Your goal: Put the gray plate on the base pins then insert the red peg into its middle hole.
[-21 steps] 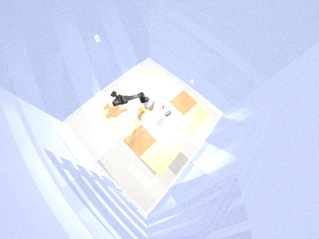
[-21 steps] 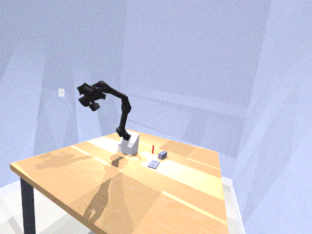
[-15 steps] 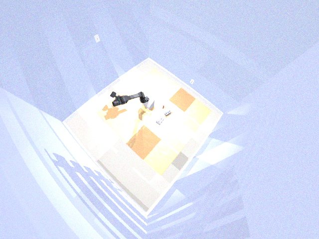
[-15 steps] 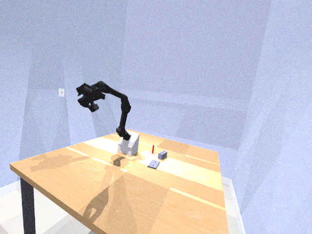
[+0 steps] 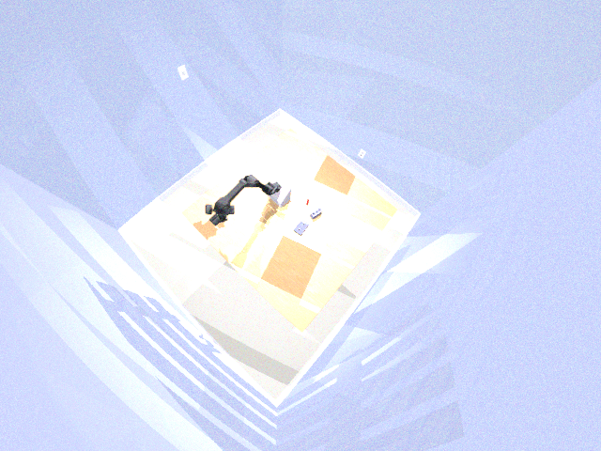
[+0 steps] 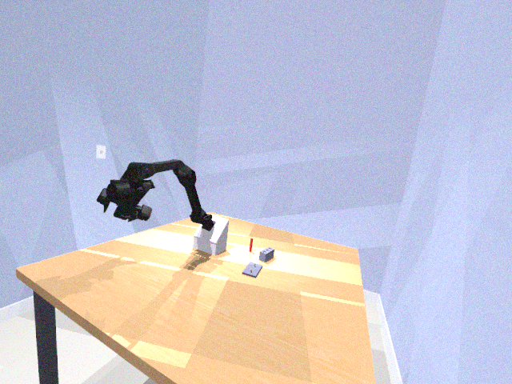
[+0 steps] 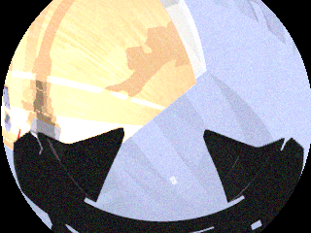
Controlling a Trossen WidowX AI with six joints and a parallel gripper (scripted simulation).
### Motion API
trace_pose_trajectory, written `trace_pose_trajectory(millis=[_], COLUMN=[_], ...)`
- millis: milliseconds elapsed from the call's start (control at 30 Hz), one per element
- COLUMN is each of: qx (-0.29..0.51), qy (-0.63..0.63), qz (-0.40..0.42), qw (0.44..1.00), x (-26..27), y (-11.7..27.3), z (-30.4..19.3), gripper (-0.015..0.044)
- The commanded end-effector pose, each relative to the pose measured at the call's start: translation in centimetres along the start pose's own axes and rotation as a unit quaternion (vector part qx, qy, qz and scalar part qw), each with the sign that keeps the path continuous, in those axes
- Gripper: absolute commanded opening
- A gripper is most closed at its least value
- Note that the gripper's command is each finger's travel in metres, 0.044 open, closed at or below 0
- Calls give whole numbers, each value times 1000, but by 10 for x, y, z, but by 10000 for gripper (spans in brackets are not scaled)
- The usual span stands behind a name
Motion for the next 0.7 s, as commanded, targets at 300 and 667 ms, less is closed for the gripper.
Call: trace_pose_trajectory(millis=[300,667], qx=[-142,-230], qy=[216,390], qz=[120,147], qw=[959,879], x=[118,258], y=[8,77], z=[118,162], gripper=[440,440])
Point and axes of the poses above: the point midway between the two fingers, 35 mm back from their tips, its own y axis back along the fingers, its own x axis across the jaws, z = x × y, the point moved 8 cm from there along y, back along the fingers, and after that the axes turned 5 degrees about -y, right-handed, at the moved point
